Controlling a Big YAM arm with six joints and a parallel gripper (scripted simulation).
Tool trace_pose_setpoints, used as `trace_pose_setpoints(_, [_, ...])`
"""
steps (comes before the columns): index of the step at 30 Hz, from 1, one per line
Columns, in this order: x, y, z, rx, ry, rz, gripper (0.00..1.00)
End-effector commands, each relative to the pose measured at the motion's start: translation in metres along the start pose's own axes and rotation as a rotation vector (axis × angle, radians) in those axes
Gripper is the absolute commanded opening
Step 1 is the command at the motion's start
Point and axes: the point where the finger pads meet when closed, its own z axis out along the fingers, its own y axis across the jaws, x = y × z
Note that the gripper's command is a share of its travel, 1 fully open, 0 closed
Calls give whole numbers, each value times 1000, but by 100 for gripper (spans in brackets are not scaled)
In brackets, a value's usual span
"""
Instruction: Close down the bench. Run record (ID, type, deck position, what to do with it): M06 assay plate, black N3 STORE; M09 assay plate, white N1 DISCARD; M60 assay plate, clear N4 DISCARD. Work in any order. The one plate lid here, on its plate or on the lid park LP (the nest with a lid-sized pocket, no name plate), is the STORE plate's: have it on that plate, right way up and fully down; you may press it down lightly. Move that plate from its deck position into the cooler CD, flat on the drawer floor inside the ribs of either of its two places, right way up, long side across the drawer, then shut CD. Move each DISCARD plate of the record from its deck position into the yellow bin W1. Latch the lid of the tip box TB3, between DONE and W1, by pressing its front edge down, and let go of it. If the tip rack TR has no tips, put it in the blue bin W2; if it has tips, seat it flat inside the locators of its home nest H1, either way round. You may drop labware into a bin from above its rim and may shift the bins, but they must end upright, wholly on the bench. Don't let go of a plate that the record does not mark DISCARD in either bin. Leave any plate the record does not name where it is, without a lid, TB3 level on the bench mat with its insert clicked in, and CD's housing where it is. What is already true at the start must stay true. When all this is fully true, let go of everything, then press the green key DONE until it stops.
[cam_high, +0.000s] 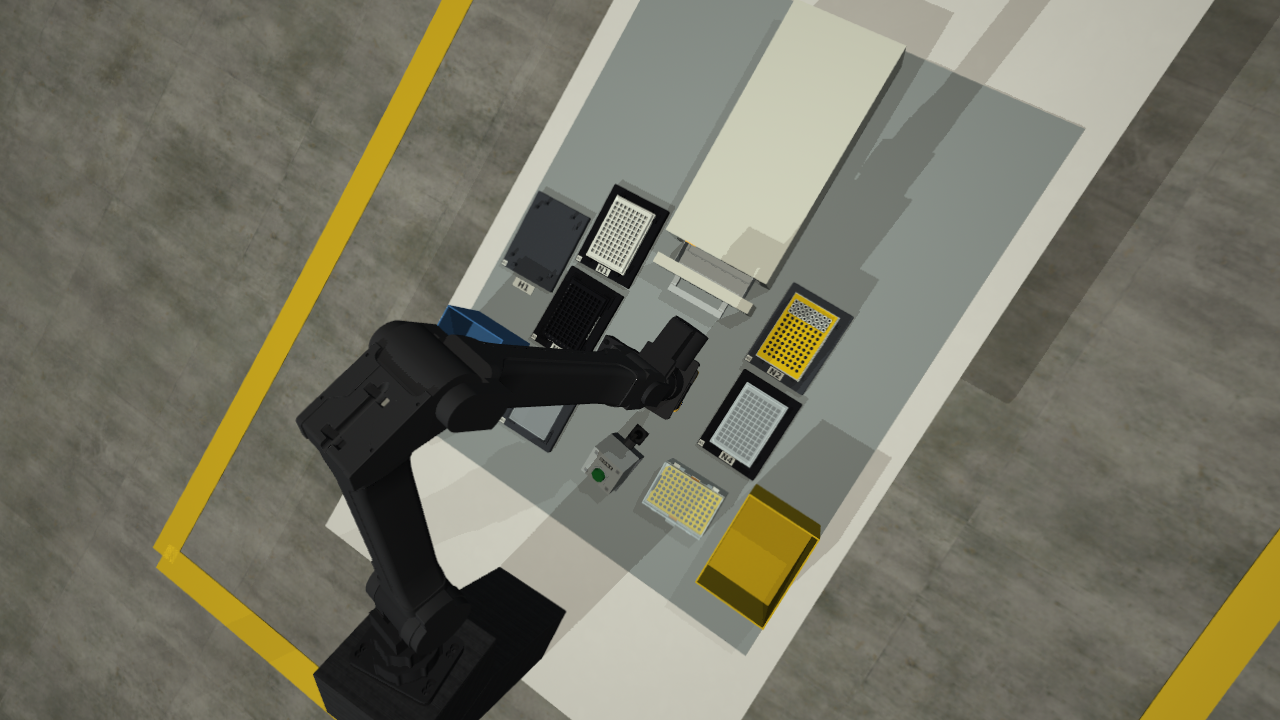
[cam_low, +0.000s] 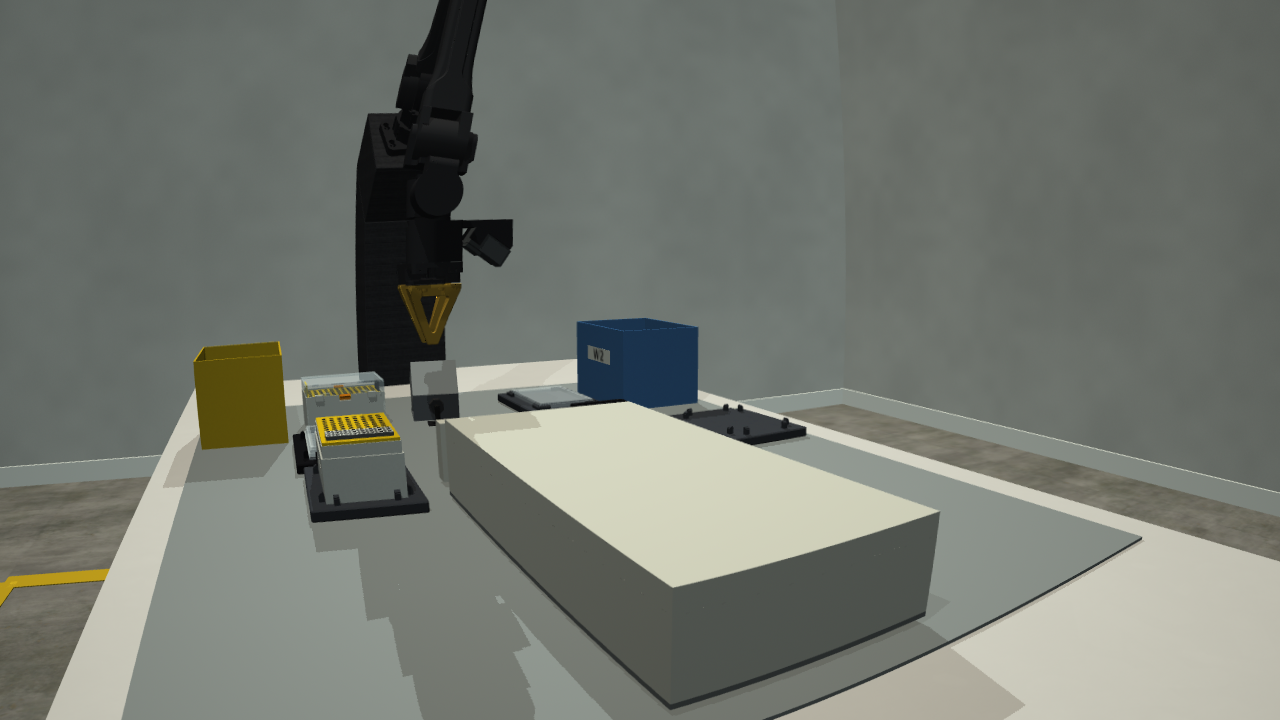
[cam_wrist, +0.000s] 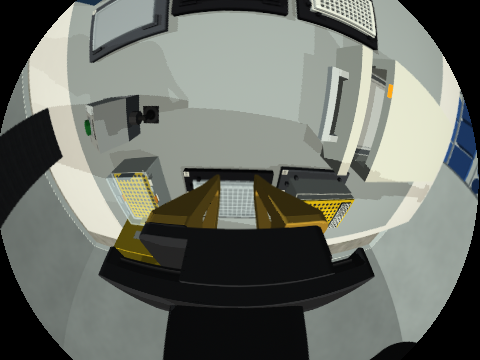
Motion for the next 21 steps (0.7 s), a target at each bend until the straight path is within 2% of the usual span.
trace_pose_setpoints(1, [-7,-1,4,-22,-7,11,30])
trace_pose_setpoints(15, [-31,-55,8,-16,-6,10,30])
trace_pose_setpoints(21, [-38,-71,9,-14,-6,10,30])
